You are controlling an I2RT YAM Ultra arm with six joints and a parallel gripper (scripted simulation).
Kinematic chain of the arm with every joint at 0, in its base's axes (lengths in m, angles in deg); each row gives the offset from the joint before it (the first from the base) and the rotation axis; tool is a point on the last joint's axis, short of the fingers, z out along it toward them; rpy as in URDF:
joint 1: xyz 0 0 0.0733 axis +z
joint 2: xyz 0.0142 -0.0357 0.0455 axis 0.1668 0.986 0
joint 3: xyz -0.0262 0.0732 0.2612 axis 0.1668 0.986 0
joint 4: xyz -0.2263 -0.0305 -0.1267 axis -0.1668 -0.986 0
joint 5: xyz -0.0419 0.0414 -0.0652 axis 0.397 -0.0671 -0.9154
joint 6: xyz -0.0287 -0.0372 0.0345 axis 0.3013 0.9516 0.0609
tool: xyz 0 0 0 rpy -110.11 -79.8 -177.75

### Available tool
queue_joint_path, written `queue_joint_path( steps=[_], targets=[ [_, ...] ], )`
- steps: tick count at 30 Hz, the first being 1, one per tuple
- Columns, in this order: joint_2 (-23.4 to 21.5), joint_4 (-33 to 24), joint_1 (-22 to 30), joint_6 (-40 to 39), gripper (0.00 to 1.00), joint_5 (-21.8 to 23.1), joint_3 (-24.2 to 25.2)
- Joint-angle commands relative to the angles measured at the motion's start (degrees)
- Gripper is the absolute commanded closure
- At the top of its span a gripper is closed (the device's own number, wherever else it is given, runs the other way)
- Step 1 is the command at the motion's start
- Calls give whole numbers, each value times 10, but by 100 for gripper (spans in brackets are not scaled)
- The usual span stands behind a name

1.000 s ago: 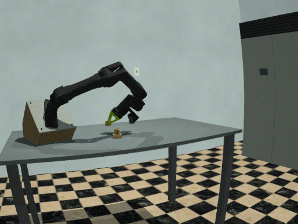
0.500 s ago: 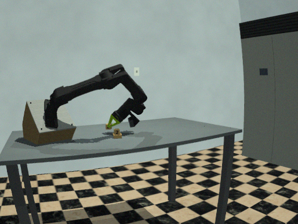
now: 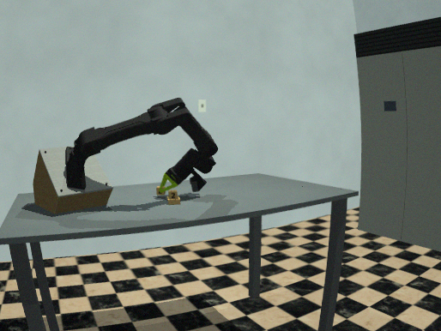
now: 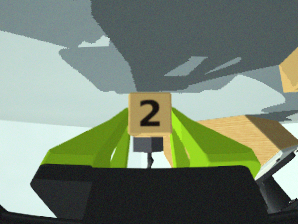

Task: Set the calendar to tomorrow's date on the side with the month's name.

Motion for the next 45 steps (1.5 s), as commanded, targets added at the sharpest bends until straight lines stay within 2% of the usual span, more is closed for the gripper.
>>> queue_joint_path(
  steps=[1,4,5,45],
  targets=[
    [4,3,13,8,74,2,-15],
    [1,3,13,9,74,2,-16],
    [-14,1,12,9,74,2,-17],
    [-11,1,11,10,74,2,-17]
  ],
)
